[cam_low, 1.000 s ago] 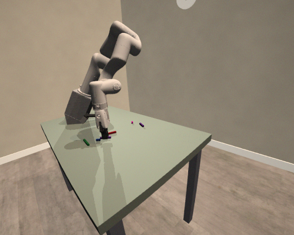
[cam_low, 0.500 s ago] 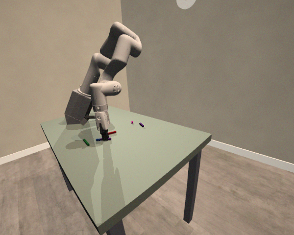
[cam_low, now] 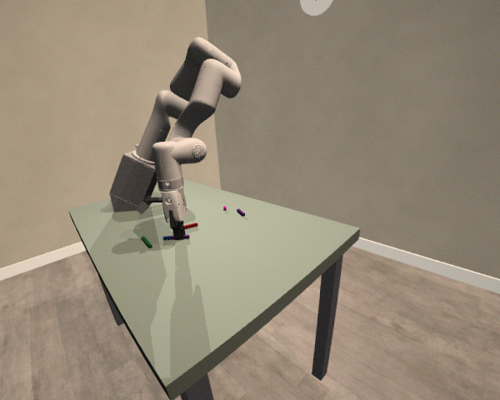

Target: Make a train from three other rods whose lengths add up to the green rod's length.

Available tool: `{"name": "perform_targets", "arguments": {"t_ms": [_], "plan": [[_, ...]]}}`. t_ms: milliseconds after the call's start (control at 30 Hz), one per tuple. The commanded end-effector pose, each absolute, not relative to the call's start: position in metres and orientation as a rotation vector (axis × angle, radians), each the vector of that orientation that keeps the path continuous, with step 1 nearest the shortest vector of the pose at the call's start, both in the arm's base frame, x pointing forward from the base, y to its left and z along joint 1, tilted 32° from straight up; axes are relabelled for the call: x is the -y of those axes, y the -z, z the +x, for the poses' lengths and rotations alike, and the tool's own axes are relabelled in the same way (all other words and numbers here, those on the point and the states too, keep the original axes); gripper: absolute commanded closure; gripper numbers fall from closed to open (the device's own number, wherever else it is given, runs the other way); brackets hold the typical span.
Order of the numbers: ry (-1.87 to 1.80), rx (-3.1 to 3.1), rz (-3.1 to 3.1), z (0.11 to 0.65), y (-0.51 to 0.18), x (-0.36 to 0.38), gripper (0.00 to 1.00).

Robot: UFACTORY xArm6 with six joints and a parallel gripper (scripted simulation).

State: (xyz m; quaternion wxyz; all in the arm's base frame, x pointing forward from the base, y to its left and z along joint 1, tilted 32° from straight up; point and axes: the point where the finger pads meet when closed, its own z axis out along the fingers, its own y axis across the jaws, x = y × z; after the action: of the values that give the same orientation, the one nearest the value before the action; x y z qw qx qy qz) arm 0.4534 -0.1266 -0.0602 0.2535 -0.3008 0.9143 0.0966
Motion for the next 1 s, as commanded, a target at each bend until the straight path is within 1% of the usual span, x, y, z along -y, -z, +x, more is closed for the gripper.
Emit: {"name": "perform_targets", "arguments": {"t_ms": [0, 667, 700, 767, 800, 867, 900, 967], "plan": [[-0.26, -2.484, -0.817, 0.4541, 0.0593, 0.1274, 0.96], [-0.26, -2.484, -0.817, 0.4541, 0.0593, 0.1274, 0.96], [-0.26, -2.484, -0.817, 0.4541, 0.0593, 0.1274, 0.92], [-0.26, -2.484, -0.817, 0.4541, 0.0593, 0.1274, 0.92], [-0.26, -2.484, -0.817, 0.4541, 0.0593, 0.1274, 0.88], [-0.26, -2.484, -0.817, 0.4541, 0.0593, 0.1274, 0.88], [-0.26, -2.484, -0.817, 0.4541, 0.0593, 0.1274, 0.84], [-0.26, -2.484, -0.817, 0.4541, 0.0593, 0.1274, 0.84]]}}
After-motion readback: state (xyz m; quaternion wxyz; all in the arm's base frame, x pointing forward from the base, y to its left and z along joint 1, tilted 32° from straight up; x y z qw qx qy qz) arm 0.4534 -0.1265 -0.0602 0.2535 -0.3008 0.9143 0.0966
